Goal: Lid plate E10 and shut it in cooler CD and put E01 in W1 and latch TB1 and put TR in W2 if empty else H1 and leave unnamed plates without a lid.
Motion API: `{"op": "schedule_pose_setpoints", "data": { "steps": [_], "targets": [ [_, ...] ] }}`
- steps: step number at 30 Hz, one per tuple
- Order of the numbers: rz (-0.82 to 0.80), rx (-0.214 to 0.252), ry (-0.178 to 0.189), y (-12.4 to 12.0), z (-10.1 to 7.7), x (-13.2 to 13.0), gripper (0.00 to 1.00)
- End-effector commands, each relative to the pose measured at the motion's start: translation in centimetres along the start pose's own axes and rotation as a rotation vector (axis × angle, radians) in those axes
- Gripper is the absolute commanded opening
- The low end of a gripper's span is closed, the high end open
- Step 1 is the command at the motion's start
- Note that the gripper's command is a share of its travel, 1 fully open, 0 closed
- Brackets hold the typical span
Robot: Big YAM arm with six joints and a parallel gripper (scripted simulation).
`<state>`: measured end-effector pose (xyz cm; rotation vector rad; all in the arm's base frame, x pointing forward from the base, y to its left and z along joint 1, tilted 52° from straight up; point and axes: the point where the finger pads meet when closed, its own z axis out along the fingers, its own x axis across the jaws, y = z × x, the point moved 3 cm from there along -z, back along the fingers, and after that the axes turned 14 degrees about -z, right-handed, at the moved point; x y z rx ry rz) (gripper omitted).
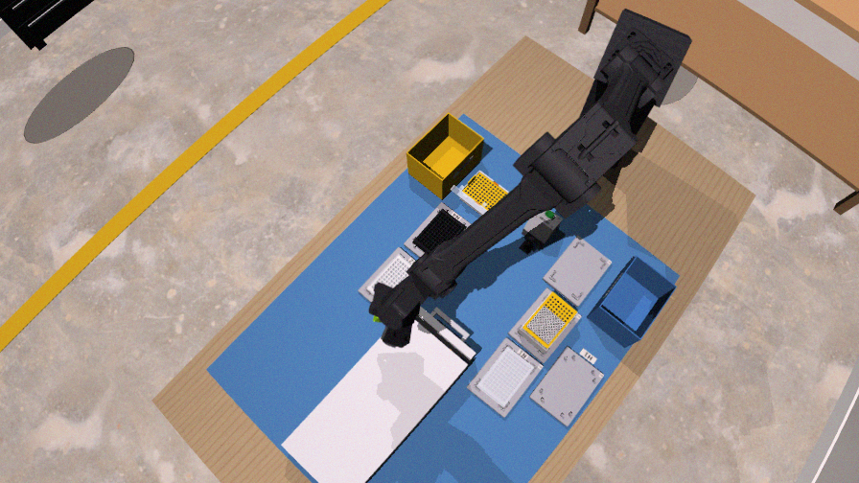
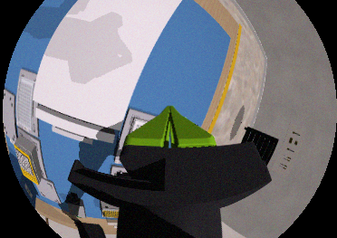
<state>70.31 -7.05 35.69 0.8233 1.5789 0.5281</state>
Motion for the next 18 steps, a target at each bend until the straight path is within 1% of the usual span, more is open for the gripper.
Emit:
{"op": "schedule_pose_setpoints", "data": {
  "steps": [1,2,4,5,6,7,9,10,11,12,14,15,16,17,18],
  "targets": [
    [0.05,-0.024,-0.005,2.1,-2.6,-0.6,0.0],
    [0.051,-0.045,-0.025,2.4,-2.9,-0.7,0.0],
    [0.051,-0.045,-0.024,2.0,-3.5,0.1,0.0],
    [0.07,-0.018,0.025,1.5,-3.8,0.8,0.0],
    [0.091,-0.004,0.043,0.9,-4.1,0.6,0.0],
    [0.111,0.013,0.051,0.0,-4.4,0.0,0.0],
    [0.106,0.002,0.066,0.7,-5.1,1.9,0.0],
    [0.107,-0.022,0.05,1.0,-5.4,2.0,0.0],
    [0.107,-0.022,0.05,0.9,-5.7,2.3,0.0],
    [0.126,0.007,0.098,0.3,-6.0,3.1,0.0],
    [0.126,0.007,0.098,0.3,-6.0,3.1,0.0],
    [0.152,0.02,0.091,-0.4,-6.2,1.3,0.0],
    [0.17,0.039,0.12,-1.1,-6.6,2.1,0.0],
    [0.17,0.041,0.122,-1.4,-6.9,2.6,0.0],
    [0.165,0.032,0.134,-0.8,-7.3,3.9,0.0]
  ]
}}
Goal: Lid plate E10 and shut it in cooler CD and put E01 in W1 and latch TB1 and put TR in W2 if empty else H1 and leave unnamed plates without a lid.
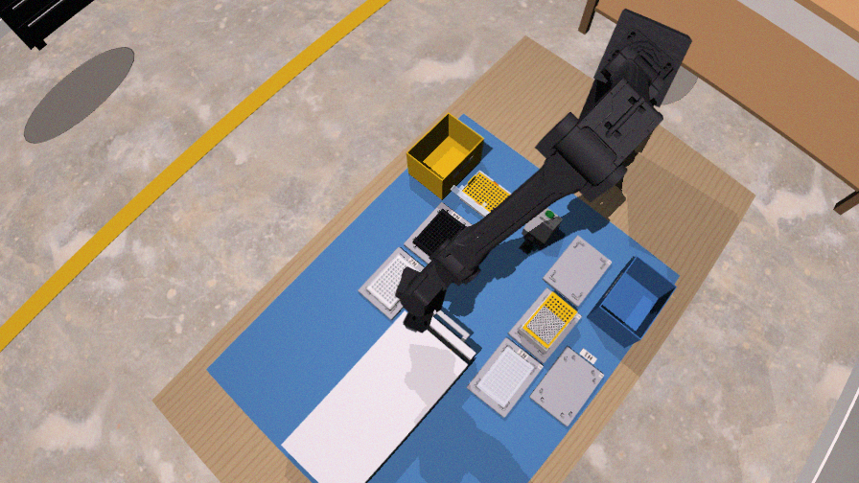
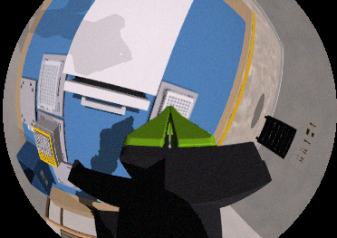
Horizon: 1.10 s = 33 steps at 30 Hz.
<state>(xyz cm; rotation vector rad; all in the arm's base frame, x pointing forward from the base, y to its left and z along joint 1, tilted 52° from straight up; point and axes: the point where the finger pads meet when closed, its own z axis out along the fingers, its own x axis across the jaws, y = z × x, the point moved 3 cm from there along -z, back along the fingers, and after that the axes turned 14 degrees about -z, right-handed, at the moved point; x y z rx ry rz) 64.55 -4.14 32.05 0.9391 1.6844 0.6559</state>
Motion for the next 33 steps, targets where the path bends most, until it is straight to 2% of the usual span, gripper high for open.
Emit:
{"op": "schedule_pose_setpoints", "data": {
  "steps": [1,3,4,6,8,9,13,14,15,17,18,20,22,23,24,25,27,28,31,32,33],
  "targets": [
    [0.037,-0.043,-0.018,1.7,-2.4,0.0,0.0],
    [0.037,-0.043,-0.018,1.3,-2.9,0.7,0.0],
    [0.058,-0.011,0.027,0.6,-3.2,1.4,0.0],
    [0.106,0.023,0.049,-0.8,-3.8,0.6,0.0],
    [0.098,0.014,0.065,-0.5,-4.2,2.4,0.0],
    [0.096,-0.01,0.053,-0.2,-4.5,2.6,0.0],
    [0.096,-0.01,0.053,-0.7,-5.0,3.3,0.0],
    [0.126,0.035,0.075,-2.2,-5.3,2.8,0.0],
    [0.146,0.028,0.084,-1.3,-5.5,2.2,0.0],
    [0.167,0.058,0.119,-2.9,-6.1,3.6,0.0],
    [0.158,0.05,0.135,-2.4,-6.4,5.1,0.0],
    [0.156,0.027,0.122,-2.4,-6.9,5.5,0.0],
    [0.156,0.028,0.122,-2.9,-7.4,6.2,0.0],
    [0.179,0.062,0.163,-3.6,-7.8,6.8,0.0],
    [0.21,0.087,0.162,-4.6,-8.0,5.9,0.0],
    [0.23,0.1,0.183,-4.8,-8.3,6.1,0.0],
    [0.221,0.094,0.197,-4.8,-8.9,7.7,0.0],
    [0.218,0.074,0.191,-4.5,-9.1,8.0,0.0],
    [0.218,0.069,0.189,-4.7,-9.3,8.3,0.0],
    [0.249,0.113,0.21,-5.9,-9.7,8.0,0.0],
    [0.273,0.13,0.226,-6.3,-10.0,8.0,0.0]
  ]
}}
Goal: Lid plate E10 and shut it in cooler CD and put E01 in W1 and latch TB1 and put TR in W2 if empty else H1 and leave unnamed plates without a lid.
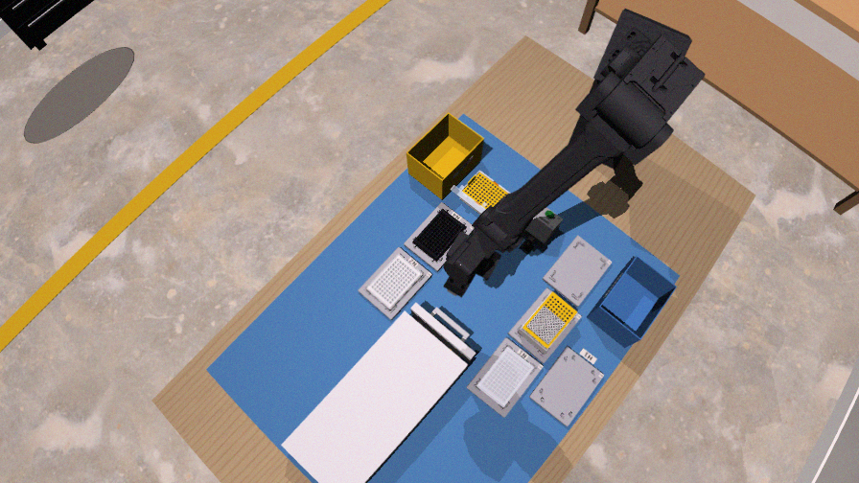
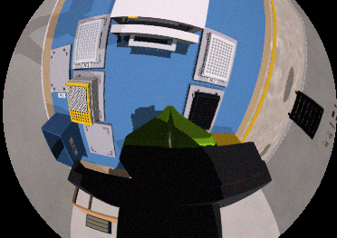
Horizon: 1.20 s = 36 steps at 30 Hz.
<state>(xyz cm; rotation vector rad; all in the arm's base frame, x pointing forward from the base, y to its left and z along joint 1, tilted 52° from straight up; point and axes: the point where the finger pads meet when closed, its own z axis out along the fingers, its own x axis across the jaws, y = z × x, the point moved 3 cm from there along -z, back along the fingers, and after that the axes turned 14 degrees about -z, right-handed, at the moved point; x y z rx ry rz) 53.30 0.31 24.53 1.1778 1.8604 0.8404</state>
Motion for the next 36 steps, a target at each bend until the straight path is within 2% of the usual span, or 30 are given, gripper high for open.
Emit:
{"op": "schedule_pose_setpoints", "data": {
  "steps": [1,3,5,8,9,10,11,12,14,15,16,20,21,22,23,24,26,28,35,36],
  "targets": [
    [0.078,0.009,0.013,0.4,-1.8,-0.8,0.0],
    [0.068,0.012,0.032,-0.3,-2.0,1.1,0.0],
    [0.062,-0.011,0.023,-0.5,-2.3,1.6,0.0],
    [0.063,-0.01,0.024,-1.6,-2.8,2.5,0.0],
    [0.093,0.03,0.051,-2.6,-3.1,2.7,0.0],
    [0.124,0.049,0.056,-3.2,-3.3,2.1,0.0],
    [0.144,0.056,0.072,-3.0,-3.5,2.2,0.0],
    [0.146,0.064,0.075,-3.9,-3.7,2.7,0.0],
    [0.146,0.064,0.075,-3.9,-3.7,2.7,0.0],
    [0.131,0.055,0.089,-3.7,-3.7,4.0,0.0],
    [0.128,0.039,0.083,-3.7,-3.9,4.1,0.0],
    [0.129,0.04,0.084,-5.2,-4.6,5.3,0.0],
    [0.158,0.08,0.111,-6.0,-4.8,5.5,0.0],
    [0.191,0.099,0.113,-6.6,-5.0,4.9,0.0],
    [0.209,0.095,0.124,-5.6,-5.2,4.5,0.0],
    [0.214,0.117,0.131,-7.1,-5.3,5.3,0.0],
    [0.201,0.115,0.146,-7.4,-5.5,6.6,0.0],
    [0.195,0.093,0.14,-7.5,-5.7,7.0,0.0],
    [0.2,0.094,0.137,-8.8,-6.3,7.6,0.0],
    [0.195,0.112,0.139,-9.1,-5.9,7.4,0.0]
  ]
}}
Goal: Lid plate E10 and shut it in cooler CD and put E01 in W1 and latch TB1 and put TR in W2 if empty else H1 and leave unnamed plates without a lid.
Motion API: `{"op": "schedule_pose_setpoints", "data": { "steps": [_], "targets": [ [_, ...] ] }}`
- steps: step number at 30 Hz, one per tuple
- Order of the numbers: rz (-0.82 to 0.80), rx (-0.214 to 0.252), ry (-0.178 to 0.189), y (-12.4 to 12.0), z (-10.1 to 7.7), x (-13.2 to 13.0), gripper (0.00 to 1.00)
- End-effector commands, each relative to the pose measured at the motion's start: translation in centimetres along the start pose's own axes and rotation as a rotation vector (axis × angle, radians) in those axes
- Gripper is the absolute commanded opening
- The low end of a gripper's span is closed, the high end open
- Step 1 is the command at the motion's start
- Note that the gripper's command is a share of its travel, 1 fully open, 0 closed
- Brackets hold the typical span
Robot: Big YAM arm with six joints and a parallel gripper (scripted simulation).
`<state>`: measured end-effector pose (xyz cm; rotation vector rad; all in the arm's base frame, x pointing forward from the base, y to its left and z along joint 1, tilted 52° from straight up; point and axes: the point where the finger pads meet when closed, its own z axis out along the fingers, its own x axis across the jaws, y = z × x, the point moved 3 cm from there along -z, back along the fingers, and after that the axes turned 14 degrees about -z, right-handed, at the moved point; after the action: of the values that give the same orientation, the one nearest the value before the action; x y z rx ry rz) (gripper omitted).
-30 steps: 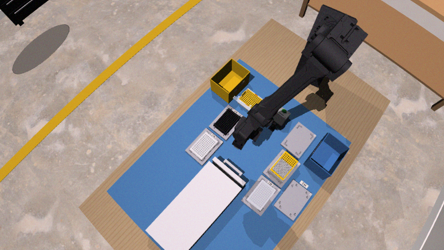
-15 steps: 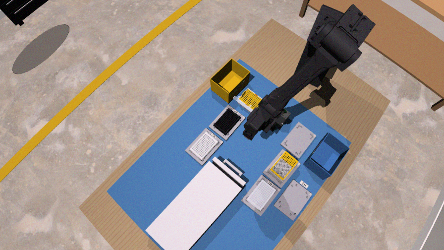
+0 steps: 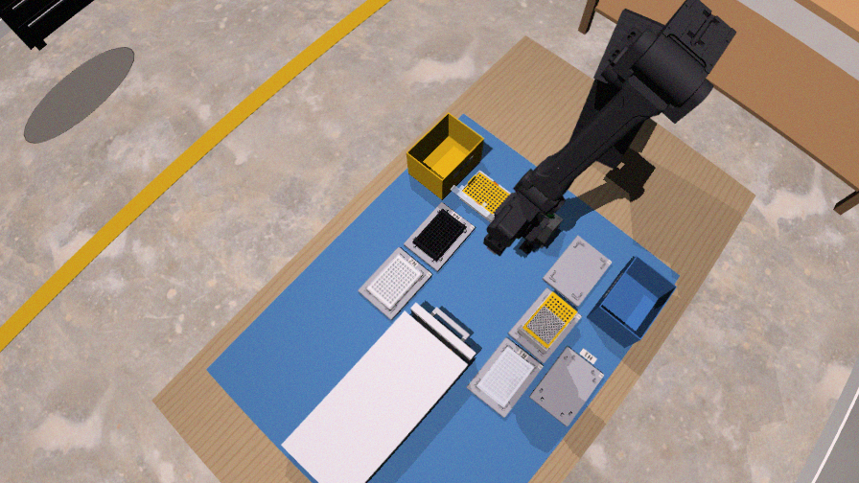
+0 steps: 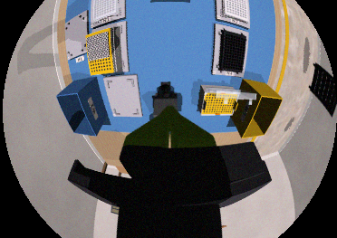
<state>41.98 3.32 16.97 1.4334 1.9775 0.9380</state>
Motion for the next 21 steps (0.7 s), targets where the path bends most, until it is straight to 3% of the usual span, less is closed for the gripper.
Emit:
{"op": "schedule_pose_setpoints", "data": {
  "steps": [1,5,8,21],
  "targets": [
    [0.009,-0.052,-0.016,1.3,-1.0,-0.3,0.0],
    [0.007,-0.06,-0.018,1.7,-1.0,-0.4,0.0],
    [0.001,-0.03,-0.009,1.0,-0.5,-0.2,0.0],
    [-0.014,-0.032,-0.019,-0.1,1.5,-4.9,0.0]
  ]
}}
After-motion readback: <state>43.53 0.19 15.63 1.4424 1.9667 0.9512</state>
